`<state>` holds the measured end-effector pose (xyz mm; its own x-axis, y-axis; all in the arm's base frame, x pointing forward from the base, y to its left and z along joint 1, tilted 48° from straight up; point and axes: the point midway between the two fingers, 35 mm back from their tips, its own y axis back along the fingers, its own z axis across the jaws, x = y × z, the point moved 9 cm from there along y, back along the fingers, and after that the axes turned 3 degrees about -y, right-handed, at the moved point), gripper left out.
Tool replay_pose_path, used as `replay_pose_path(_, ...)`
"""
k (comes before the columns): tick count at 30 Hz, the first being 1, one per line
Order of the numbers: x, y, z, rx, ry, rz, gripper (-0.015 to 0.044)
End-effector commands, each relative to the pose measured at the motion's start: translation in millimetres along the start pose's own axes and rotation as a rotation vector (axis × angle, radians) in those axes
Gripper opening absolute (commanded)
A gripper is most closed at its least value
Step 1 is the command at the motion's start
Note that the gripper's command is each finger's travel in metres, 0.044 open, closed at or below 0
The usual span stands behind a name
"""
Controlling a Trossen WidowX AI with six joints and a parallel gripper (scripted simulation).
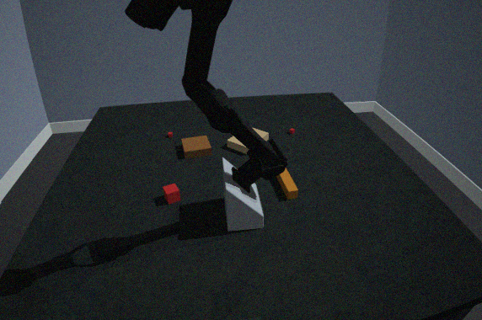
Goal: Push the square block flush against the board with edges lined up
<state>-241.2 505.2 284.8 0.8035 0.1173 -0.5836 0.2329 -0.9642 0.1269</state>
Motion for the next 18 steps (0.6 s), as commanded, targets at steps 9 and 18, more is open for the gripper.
replay_pose_path(9,-35,25,-25,0.047,0.041,-0.109,0.0164)
replay_pose_path(18,-92,71,-61,0.16,0.111,-0.289,0.0)
